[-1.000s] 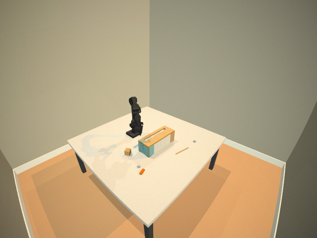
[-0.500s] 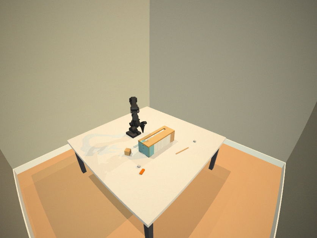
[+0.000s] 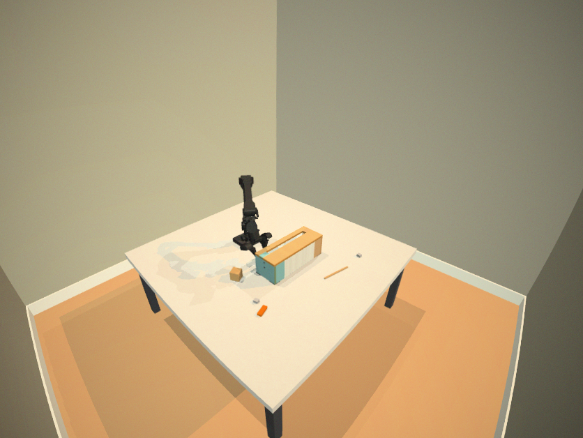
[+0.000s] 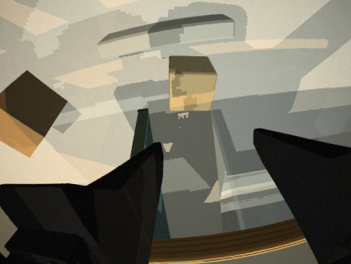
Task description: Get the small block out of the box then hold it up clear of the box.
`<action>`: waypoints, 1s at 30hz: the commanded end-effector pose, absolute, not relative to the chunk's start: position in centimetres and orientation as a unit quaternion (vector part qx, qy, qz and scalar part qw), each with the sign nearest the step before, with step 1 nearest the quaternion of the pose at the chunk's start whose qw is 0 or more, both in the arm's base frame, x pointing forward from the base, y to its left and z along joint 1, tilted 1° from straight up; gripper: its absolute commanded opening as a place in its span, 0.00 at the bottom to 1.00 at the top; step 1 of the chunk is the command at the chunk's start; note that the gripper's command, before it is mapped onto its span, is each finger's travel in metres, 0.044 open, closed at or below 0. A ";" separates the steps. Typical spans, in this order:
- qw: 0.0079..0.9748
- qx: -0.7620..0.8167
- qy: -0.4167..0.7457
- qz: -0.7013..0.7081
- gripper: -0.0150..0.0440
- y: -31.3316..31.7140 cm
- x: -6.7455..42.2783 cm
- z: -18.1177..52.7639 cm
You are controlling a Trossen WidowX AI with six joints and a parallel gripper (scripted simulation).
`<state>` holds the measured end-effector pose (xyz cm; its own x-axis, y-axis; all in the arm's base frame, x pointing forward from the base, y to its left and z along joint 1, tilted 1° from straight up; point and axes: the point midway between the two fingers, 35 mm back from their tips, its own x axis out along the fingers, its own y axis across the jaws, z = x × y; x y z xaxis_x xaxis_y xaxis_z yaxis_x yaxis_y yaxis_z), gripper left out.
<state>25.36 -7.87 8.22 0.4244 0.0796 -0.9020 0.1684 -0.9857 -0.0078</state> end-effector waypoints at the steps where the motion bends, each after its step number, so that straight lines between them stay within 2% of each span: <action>1: 0.042 0.844 0.071 -0.530 0.74 -7.9 25.4 7.7; 30: 0.042 0.844 0.071 -0.530 0.74 -8.1 25.7 3.1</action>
<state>25.97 -8.20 3.74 0.4343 0.0743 -0.8977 0.1671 -0.9859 -0.0008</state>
